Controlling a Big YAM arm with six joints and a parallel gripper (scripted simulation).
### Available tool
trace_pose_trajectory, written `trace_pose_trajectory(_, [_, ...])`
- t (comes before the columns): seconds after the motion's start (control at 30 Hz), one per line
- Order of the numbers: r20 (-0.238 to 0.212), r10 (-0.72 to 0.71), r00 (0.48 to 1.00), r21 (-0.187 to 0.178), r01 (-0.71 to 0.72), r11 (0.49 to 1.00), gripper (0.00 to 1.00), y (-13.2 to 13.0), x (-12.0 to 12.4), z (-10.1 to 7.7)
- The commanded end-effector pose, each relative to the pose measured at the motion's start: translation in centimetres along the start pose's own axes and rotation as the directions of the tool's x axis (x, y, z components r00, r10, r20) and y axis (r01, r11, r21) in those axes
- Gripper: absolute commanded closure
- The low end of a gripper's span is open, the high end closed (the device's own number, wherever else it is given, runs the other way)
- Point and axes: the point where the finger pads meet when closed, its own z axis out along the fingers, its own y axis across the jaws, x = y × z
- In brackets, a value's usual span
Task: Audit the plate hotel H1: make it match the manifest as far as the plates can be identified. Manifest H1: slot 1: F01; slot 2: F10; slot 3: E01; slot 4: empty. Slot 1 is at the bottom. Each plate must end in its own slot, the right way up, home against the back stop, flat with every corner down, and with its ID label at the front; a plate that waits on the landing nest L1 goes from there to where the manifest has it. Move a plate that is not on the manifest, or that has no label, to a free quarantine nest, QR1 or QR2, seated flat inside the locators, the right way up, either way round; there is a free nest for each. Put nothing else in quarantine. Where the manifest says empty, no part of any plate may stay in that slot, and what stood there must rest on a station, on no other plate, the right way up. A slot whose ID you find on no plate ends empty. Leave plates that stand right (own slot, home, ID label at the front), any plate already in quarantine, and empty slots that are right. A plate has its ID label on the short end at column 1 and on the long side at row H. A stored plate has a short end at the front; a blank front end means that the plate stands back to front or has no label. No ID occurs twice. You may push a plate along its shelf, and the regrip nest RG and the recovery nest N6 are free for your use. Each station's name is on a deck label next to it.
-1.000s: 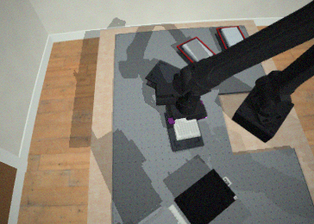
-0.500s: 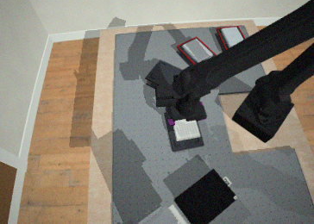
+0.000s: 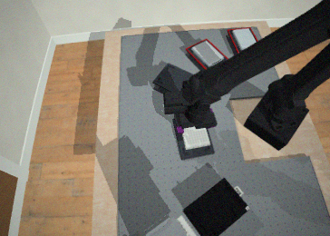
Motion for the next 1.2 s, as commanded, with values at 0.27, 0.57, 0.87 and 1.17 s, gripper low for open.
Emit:
trace_pose_trajectory(0.27, [0.004,-0.004,1.000,-0.003,0.004,1.000,0.14,0.1,0.3,1.0])
trace_pose_trajectory(0.57, [0.004,-0.004,1.000,-0.003,0.004,1.000,0.14,0.1,0.4,1.5])
trace_pose_trajectory(0.87, [0.004,-0.004,1.000,-0.003,0.004,1.000,0.14,0.1,0.4,2.0])
trace_pose_trajectory(1.17, [0.004,-0.004,1.000,-0.003,0.004,1.000,0.14,0.1,0.4,2.6])
